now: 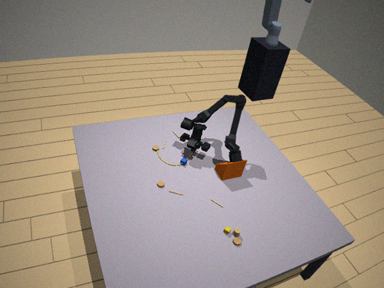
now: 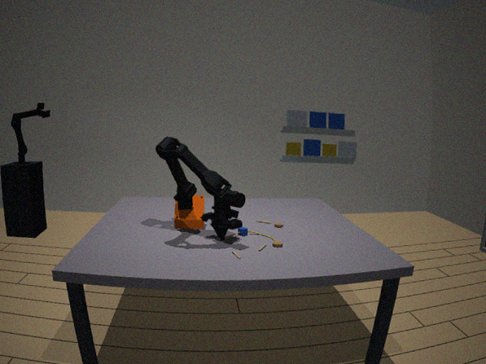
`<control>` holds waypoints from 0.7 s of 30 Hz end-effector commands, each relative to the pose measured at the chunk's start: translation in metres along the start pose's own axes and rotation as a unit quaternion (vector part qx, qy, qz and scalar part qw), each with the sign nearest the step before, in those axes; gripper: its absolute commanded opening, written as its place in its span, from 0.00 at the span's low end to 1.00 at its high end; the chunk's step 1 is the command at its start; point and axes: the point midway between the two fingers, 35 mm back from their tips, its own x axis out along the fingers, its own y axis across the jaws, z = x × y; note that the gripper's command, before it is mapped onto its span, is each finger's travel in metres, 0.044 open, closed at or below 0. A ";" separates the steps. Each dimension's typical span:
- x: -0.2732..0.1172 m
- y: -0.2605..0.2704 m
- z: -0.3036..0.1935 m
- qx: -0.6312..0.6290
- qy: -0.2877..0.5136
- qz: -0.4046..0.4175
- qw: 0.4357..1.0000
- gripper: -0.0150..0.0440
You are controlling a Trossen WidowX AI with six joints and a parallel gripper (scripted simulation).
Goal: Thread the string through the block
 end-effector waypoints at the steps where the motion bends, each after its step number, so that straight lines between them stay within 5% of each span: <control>1: 0.003 -0.003 -0.004 0.008 0.007 -0.003 1.000 0.25; 13: 0.003 -0.003 -0.004 0.008 0.007 -0.003 1.000 0.25; 21: -0.008 -0.001 0.002 0.001 -0.001 0.001 1.000 0.61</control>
